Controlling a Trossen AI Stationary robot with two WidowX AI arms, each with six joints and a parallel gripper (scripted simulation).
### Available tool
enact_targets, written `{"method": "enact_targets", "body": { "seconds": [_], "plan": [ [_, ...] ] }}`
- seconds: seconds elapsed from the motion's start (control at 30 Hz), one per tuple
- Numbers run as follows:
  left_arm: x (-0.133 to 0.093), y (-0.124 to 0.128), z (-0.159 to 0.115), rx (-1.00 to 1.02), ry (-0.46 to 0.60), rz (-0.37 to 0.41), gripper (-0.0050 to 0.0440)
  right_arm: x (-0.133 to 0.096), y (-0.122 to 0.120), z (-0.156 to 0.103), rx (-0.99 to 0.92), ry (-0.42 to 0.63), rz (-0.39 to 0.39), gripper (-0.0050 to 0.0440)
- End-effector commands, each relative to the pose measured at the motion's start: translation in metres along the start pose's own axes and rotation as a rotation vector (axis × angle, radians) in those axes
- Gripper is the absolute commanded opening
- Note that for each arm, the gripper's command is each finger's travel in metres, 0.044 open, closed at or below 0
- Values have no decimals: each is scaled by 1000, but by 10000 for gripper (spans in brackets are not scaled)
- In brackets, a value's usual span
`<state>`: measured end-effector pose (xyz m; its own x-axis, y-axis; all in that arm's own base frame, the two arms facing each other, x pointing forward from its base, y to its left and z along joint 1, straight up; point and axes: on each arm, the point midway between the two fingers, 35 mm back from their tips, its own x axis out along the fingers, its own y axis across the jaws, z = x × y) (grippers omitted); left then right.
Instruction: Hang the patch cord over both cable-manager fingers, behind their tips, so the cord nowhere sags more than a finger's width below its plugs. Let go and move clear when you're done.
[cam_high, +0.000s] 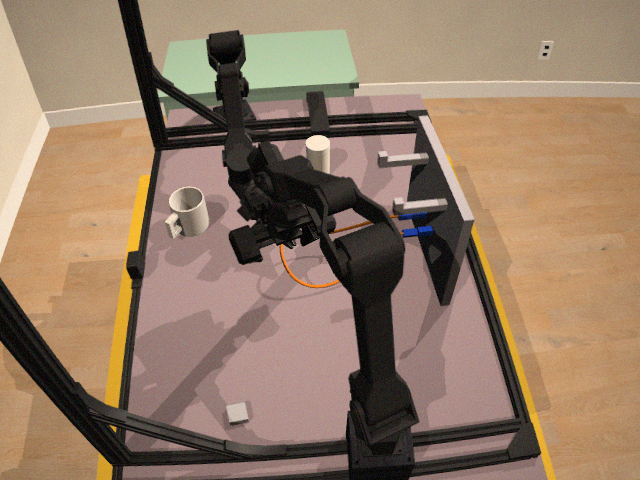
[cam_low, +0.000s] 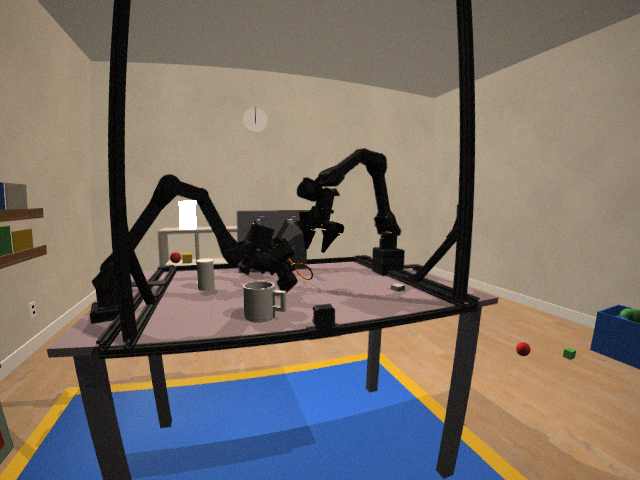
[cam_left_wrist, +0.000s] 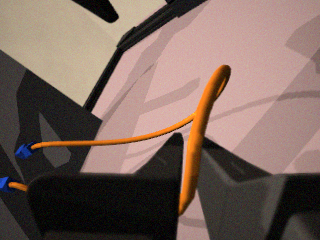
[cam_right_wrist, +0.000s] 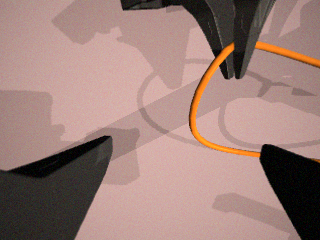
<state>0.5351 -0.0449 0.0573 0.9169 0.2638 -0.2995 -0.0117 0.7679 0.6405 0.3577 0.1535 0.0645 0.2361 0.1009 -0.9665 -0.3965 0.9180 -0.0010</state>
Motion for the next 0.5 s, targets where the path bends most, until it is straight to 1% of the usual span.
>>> {"method": "enact_targets", "body": {
  "seconds": [0.0,0.17,0.37,0.47],
  "plan": [
    [-1,7,10,-11,-19,12,25,-27,5,-4,1,-31,-1,440],
    [-1,7,10,-11,-19,12,25,-38,8,-10,1,-31,0,440],
    [-1,7,10,-11,-19,12,25,-41,9,-12,1,-27,0,440],
    [-1,7,10,-11,-19,12,25,-56,17,-23,2,-25,-1,440]
  ]
}}
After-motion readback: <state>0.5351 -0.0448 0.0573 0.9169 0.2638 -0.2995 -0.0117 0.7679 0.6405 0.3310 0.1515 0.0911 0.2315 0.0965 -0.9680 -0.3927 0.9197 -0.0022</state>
